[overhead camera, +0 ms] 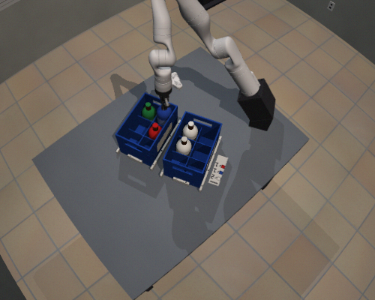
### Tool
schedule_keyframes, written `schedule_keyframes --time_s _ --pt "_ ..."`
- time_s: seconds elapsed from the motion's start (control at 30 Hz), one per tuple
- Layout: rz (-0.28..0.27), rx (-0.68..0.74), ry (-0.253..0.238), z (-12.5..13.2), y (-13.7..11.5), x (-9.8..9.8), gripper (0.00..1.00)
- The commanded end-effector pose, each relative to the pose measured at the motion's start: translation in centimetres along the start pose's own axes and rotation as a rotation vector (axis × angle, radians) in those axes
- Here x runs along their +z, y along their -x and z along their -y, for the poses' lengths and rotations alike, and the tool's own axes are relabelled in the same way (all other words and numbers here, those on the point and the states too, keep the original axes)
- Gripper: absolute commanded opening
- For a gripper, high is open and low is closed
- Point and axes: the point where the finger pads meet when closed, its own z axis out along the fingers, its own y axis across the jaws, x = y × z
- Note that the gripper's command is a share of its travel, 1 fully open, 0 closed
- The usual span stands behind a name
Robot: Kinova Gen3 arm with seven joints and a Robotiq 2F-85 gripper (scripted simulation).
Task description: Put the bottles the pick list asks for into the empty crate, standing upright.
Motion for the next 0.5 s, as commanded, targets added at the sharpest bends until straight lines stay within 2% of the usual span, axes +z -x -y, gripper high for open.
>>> schedule_keyframes --time_s 0.0,0.47 --pt "0.001 0.000 0.001 0.0 0.0 -0.6 0.10" --pt "0.000 0.000 0.001 0.0 0.0 -2.6 0.10"
